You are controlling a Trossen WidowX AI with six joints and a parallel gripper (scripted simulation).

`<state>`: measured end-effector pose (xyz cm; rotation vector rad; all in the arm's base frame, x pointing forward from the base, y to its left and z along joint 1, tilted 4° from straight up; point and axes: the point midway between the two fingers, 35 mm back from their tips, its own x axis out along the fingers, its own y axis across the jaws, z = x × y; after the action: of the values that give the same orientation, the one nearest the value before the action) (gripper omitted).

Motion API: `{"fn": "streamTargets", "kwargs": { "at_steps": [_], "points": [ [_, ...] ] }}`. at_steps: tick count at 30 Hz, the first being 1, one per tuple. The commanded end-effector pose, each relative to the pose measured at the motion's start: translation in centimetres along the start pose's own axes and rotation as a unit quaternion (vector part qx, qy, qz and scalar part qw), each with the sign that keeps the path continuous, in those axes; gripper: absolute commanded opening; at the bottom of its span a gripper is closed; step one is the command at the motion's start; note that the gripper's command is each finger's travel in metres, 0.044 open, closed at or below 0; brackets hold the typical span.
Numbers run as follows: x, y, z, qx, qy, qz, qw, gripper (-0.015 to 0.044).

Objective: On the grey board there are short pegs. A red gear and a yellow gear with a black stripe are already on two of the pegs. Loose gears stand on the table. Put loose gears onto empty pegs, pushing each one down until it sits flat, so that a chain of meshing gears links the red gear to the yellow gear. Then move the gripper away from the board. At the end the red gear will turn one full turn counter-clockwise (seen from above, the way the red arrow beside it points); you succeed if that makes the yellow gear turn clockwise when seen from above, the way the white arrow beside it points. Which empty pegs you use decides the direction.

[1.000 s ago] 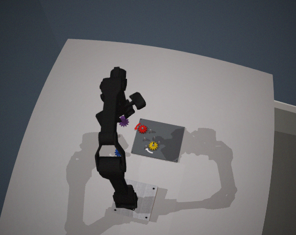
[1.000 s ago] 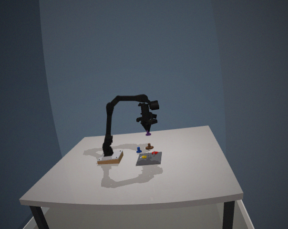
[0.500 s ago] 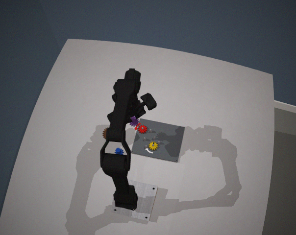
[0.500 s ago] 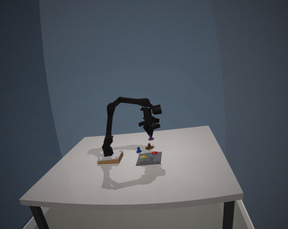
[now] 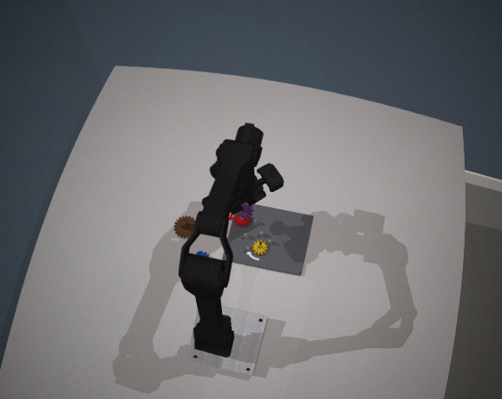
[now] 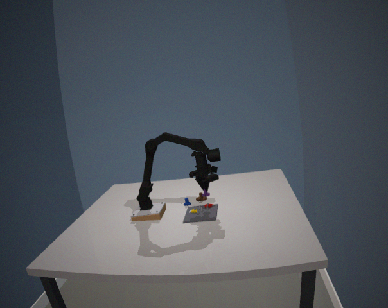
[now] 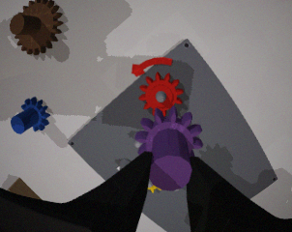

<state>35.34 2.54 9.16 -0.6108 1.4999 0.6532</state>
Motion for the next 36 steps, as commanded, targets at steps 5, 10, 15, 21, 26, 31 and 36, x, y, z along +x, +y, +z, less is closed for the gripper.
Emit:
{"fn": "streamTargets", "kwargs": {
  "at_steps": [5,10,15,21,26,31,36],
  "points": [
    [2.0,-1.7,-1.3,-0.002,0.006,0.001,1.0,0.0],
    [2.1,-1.9,-1.4,-0.002,0.006,0.001,1.0,0.0],
    [1.6,-1.9,-1.5,-0.002,0.006,0.001,1.0,0.0],
    [1.6,-1.9,-1.5,-0.002,0.006,0.001,1.0,0.0],
    [1.6,-1.9,-1.5,-0.002,0.006,0.001,1.0,0.0],
    [1.7,-1.9,-1.5,-0.006,0.006,0.001,1.0,0.0],
    [2.1,-1.9,-1.4,-0.045,0.006,0.001,0.999,0.0]
  ]
}}
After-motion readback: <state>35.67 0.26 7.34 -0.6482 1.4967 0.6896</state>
